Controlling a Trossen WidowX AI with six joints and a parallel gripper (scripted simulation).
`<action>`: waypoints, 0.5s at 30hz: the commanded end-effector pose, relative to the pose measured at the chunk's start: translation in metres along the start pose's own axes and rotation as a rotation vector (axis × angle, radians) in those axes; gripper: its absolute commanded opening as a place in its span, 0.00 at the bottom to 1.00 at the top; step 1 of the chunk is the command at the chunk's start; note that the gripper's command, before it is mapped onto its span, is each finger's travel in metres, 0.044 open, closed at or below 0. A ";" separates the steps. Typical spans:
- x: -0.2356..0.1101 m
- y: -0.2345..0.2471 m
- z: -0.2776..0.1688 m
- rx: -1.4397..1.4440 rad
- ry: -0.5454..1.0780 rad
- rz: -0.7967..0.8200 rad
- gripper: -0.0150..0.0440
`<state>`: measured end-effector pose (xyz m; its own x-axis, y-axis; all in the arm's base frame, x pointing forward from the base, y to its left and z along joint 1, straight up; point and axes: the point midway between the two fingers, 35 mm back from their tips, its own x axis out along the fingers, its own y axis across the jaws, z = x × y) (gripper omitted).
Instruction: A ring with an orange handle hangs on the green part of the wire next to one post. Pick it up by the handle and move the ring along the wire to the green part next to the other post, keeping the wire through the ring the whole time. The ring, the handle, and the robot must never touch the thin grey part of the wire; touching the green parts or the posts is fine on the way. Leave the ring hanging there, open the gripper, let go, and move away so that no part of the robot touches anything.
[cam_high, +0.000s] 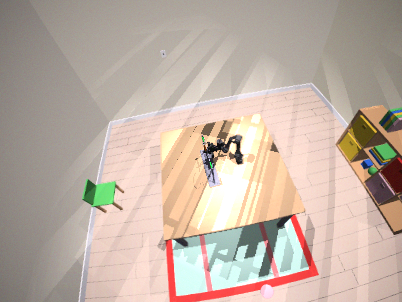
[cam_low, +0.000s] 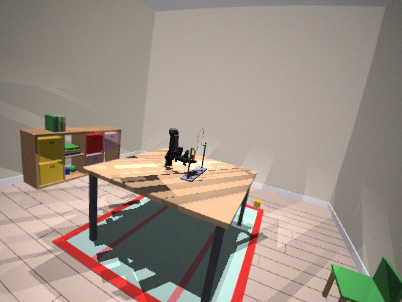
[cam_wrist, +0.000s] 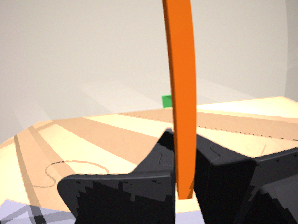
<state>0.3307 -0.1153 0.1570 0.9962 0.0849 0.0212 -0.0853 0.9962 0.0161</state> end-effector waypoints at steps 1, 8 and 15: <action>0.000 0.009 -0.001 0.033 0.001 0.000 0.00; 0.000 0.024 -0.001 0.105 0.000 0.000 0.00; 0.000 0.043 0.002 0.208 -0.002 0.001 0.00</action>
<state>0.3290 -0.0832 0.1601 0.9959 0.0861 0.0276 -0.0895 0.9827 0.1623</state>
